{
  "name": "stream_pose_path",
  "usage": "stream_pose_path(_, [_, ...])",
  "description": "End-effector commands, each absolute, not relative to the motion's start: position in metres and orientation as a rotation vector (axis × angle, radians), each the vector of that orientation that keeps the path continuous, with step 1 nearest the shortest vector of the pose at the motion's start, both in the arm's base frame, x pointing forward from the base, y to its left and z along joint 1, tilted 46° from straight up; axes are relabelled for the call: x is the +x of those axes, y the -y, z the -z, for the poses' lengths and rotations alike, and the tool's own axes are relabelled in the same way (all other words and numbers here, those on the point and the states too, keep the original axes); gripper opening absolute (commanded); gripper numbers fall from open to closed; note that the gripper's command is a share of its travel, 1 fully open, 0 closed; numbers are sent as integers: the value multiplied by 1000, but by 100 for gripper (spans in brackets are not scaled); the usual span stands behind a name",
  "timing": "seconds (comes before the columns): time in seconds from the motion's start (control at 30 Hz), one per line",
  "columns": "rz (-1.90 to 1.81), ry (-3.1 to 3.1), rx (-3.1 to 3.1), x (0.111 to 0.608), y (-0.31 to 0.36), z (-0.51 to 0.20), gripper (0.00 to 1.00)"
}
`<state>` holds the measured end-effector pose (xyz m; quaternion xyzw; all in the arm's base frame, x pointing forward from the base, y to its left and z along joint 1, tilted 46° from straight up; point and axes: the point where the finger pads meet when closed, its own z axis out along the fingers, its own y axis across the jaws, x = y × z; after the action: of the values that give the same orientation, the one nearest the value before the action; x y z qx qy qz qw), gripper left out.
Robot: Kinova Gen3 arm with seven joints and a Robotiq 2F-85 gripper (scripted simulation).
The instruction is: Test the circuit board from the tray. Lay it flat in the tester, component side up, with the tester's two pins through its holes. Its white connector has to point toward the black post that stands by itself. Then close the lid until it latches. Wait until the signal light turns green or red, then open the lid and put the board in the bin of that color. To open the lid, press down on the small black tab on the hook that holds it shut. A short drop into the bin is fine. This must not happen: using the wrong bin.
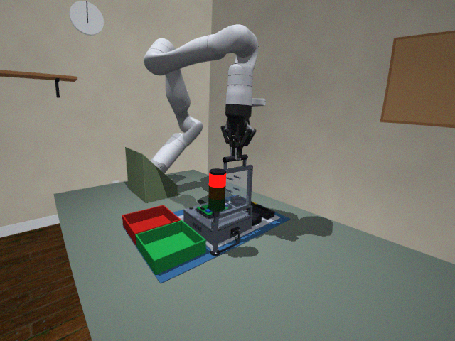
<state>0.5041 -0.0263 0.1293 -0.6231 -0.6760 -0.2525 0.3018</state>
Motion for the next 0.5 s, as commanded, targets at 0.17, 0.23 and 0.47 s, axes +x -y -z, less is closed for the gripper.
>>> stream_pose_path(0.17, [674,1790,-1657,524,17,-121,0])
stream_pose_path(0.23, [674,1790,-1657,524,17,-121,0])
stream_pose_path(0.47, [674,1790,-1657,532,16,-121,0])
